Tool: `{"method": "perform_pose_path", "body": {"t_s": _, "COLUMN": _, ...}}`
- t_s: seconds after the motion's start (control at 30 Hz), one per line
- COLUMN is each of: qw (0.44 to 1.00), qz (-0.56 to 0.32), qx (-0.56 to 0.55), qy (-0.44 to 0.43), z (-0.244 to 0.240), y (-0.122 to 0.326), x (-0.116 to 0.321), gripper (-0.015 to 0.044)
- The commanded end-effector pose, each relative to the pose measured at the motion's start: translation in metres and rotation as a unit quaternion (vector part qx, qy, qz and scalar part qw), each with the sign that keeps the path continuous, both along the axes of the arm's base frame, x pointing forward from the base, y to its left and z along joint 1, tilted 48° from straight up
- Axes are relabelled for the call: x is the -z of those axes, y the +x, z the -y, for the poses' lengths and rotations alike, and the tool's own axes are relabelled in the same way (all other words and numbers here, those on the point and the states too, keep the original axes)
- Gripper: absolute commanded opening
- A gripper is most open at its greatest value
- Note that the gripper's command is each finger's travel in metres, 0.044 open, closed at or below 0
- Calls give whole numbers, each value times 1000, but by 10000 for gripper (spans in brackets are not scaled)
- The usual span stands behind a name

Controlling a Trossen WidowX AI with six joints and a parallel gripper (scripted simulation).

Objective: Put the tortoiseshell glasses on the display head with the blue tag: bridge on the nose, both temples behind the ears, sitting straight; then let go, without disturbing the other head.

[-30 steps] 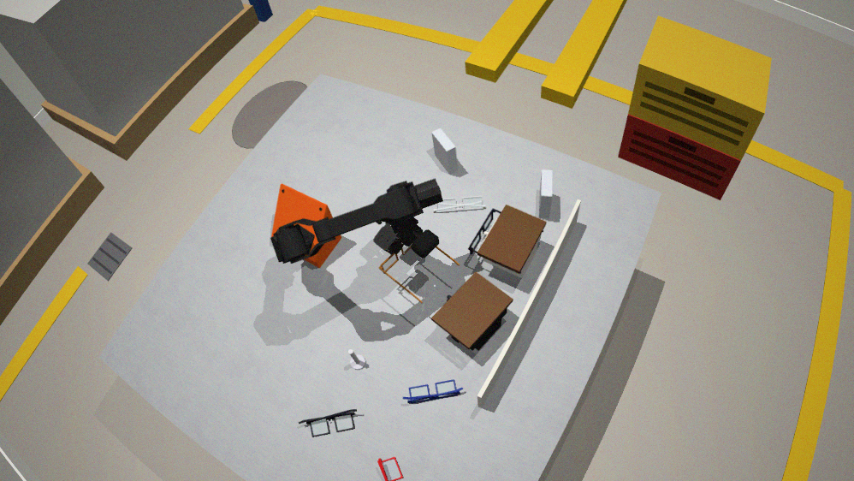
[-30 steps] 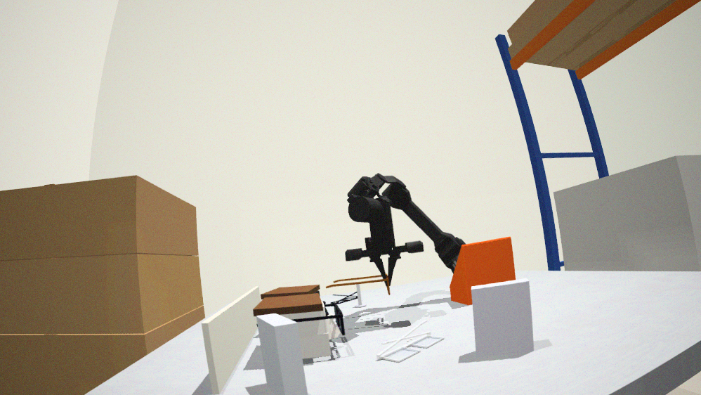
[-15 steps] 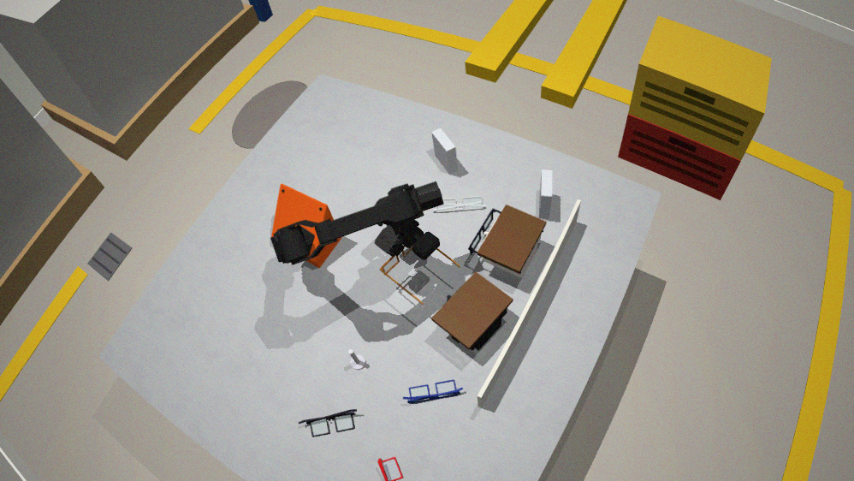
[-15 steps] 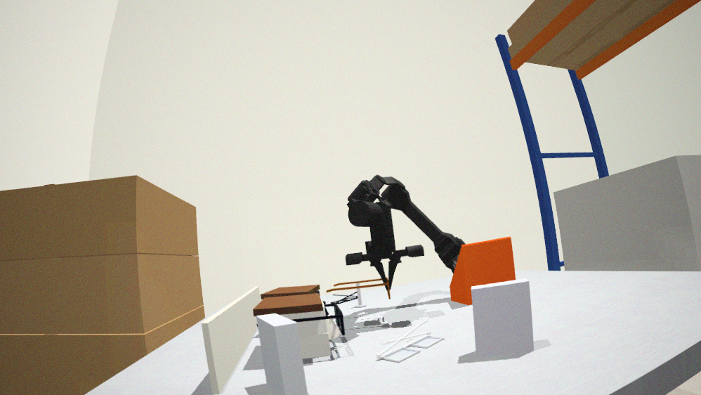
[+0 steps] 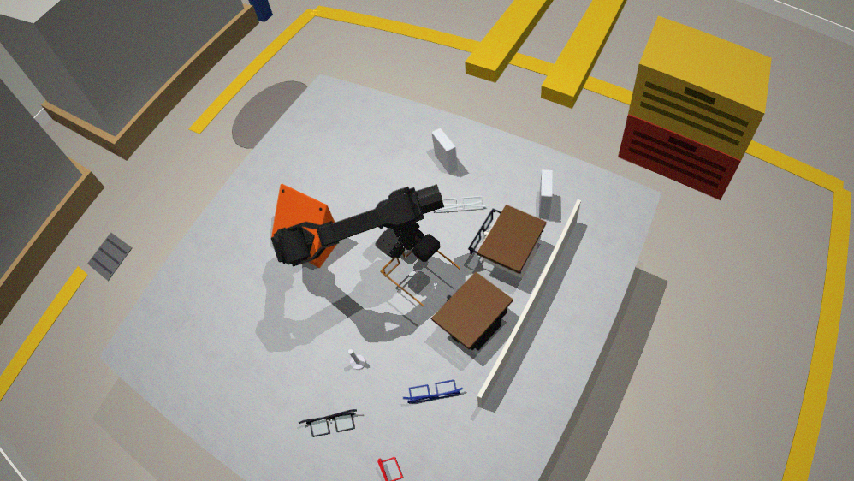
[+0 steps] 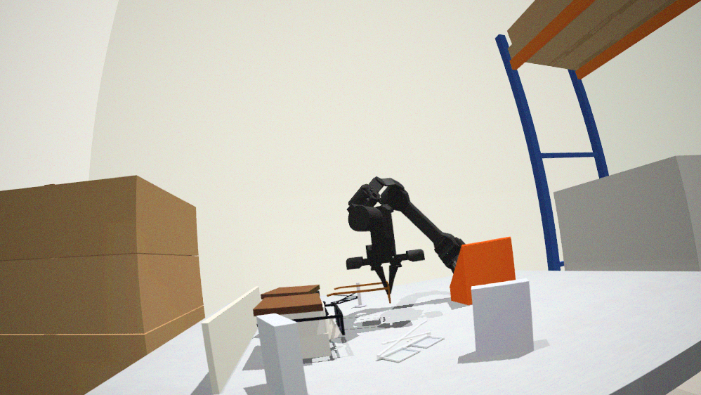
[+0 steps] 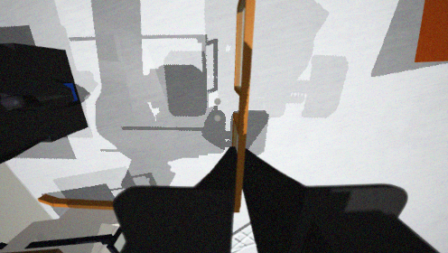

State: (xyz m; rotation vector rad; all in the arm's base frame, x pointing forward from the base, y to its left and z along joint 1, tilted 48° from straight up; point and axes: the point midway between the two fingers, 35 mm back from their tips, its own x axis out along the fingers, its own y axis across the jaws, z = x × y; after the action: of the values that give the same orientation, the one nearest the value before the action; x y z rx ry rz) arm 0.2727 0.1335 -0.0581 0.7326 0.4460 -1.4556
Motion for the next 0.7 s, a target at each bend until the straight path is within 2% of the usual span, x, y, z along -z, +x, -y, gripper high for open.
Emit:
{"method": "perform_pose_path", "body": {"t_s": 0.0, "qw": 1000, "qz": -4, "qx": -2, "qy": -4, "z": 5, "y": -1, "x": 3, "gripper": 0}}
{"method": "perform_pose_path", "body": {"t_s": 0.67, "qw": 1000, "qz": -3, "qx": -2, "qy": -4, "z": 8, "y": 9, "x": 3, "gripper": 0}}
